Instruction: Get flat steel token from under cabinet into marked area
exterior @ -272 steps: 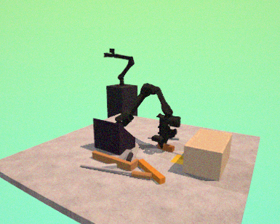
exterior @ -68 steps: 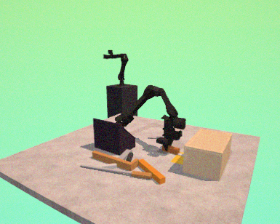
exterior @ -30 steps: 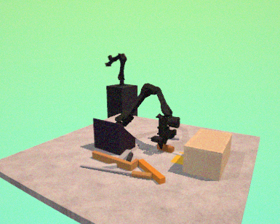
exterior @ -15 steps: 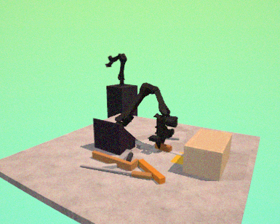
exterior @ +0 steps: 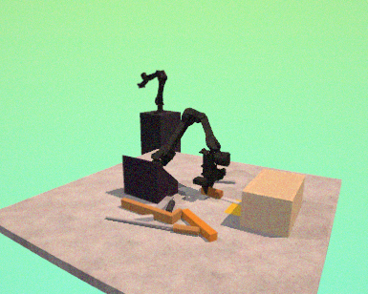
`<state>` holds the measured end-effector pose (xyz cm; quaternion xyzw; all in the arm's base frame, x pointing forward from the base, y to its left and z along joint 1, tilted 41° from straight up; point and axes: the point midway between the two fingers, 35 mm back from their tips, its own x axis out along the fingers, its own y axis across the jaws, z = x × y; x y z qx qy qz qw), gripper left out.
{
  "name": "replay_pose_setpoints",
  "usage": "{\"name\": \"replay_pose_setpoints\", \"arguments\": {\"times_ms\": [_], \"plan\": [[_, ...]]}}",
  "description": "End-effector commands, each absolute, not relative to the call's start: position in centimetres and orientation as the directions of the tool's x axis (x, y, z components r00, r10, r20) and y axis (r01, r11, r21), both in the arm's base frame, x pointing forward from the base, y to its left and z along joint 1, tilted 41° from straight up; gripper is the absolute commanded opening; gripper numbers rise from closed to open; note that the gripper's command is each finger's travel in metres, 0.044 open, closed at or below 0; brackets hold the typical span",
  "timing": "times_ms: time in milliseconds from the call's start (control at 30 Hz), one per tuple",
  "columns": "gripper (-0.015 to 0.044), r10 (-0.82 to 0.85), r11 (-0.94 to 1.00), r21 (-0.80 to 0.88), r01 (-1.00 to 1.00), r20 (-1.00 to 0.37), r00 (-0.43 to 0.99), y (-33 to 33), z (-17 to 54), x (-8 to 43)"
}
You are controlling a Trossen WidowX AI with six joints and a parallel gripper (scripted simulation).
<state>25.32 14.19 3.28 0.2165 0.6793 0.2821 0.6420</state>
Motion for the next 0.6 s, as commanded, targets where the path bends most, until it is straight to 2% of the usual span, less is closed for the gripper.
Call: {"name": "replay_pose_setpoints", "arguments": {"times_ms": [0, 567], "plan": [[0.0000, 0.655, 0.748, 0.661, -0.064, -0.751, -0.085, 14.1, 3.2, 24.6], [0.0000, 0.655, 0.748, 0.661, -0.063, -0.750, -0.086, 14.0, 3.3, 22.5]]}}
